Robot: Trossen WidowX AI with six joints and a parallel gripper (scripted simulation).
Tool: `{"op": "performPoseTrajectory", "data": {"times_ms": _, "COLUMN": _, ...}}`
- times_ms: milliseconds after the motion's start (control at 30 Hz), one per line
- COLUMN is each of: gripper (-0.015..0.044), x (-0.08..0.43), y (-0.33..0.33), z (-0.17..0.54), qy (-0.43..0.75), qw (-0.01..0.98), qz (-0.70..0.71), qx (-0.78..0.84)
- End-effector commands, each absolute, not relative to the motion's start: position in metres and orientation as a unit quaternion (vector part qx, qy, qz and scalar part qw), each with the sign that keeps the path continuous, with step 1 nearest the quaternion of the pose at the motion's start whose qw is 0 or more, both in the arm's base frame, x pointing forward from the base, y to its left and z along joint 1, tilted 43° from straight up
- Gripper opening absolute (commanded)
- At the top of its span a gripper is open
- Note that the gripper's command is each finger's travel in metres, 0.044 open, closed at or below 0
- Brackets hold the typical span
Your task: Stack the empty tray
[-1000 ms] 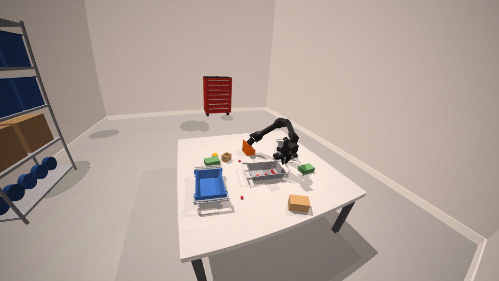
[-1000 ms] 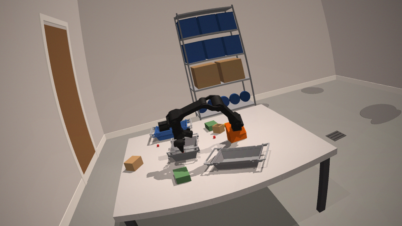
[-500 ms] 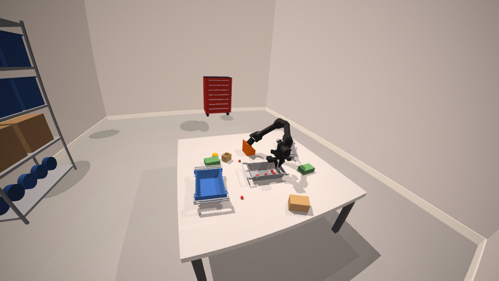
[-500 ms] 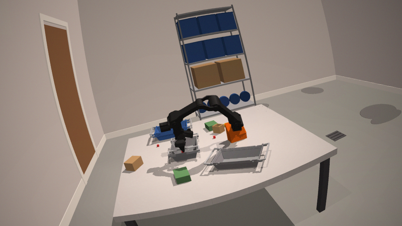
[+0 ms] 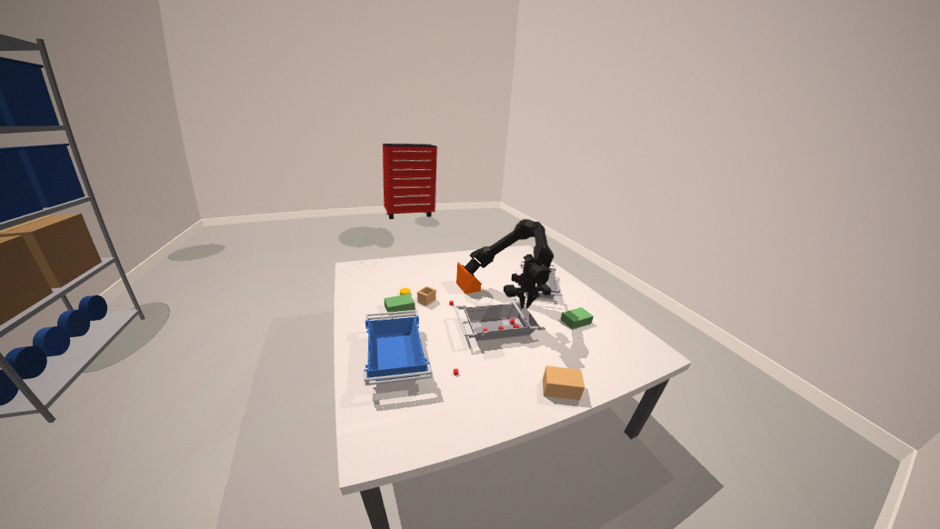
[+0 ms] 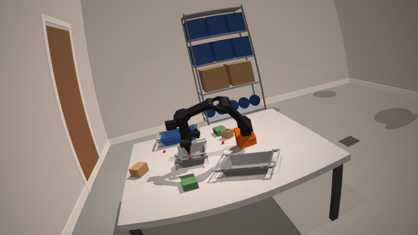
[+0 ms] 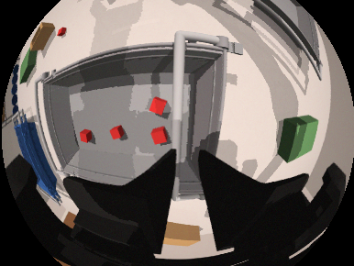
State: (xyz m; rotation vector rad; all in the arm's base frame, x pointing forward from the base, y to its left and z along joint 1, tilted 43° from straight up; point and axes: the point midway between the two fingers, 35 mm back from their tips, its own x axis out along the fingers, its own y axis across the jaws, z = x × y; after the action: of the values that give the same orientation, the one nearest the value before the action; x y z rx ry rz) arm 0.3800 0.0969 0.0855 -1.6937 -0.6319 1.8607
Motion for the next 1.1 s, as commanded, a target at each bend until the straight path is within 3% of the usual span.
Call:
{"op": "performPoseTrajectory", "data": {"times_ms": 0, "gripper": 0.0088, "x": 0.379, "y": 0.099, "z": 0.083, "qy": -0.235, "qw": 0.27, "qz": 0.693, "qx": -0.626}}
{"op": "performPoseTrajectory", "data": {"times_ms": 900, "gripper": 0.0088, "x": 0.379, "y": 0.092, "z": 0.088, "qy": -0.221, "qw": 0.28, "qz": 0.698, "qx": -0.621}}
{"op": "performPoseTrajectory", "data": {"times_ms": 1067, "gripper": 0.0088, "x": 0.39, "y": 0.053, "z": 0.058, "qy": -0.017, "qw": 0.431, "qz": 0.731, "qx": -0.528}}
